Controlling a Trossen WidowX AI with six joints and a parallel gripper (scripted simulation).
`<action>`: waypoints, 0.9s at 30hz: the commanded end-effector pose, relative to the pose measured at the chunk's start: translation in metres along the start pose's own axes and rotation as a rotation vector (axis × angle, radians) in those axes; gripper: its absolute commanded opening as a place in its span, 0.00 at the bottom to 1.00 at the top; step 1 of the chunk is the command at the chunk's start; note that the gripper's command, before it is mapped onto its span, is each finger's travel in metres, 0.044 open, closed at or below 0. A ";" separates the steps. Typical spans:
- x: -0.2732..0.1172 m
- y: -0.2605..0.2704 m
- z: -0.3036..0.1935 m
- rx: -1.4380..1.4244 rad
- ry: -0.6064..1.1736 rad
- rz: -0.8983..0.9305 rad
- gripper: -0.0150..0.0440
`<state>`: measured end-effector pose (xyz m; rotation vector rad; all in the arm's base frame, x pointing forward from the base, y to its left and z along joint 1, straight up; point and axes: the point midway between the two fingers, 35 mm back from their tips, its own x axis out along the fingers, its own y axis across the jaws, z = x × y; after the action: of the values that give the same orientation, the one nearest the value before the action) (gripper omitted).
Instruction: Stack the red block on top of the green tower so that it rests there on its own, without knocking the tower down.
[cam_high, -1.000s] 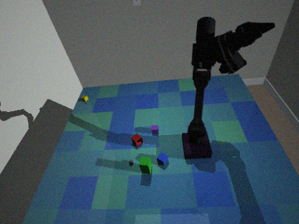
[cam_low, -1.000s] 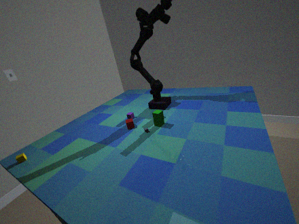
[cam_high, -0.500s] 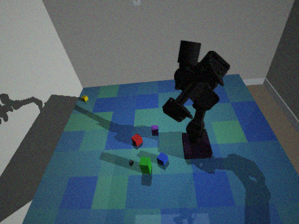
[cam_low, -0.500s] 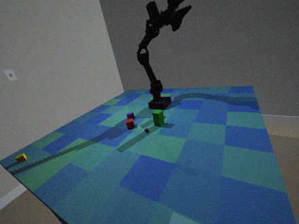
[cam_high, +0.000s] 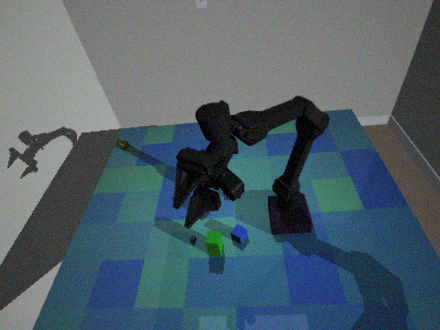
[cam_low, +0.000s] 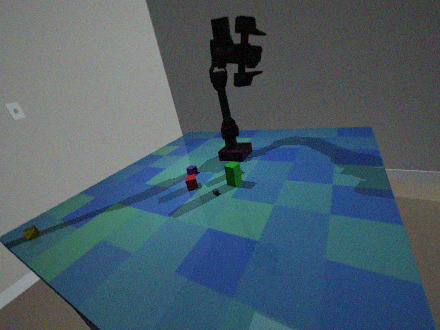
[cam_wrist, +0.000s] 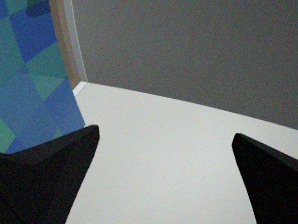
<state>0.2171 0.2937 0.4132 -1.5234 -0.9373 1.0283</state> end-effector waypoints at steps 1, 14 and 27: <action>0.005 0.049 -0.045 0.202 0.134 0.161 1.00; -0.058 0.216 -0.153 0.896 0.661 0.601 1.00; -0.181 0.338 -0.171 1.515 1.213 0.925 1.00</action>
<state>0.3468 0.0407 0.1417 -0.8801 1.1248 0.8113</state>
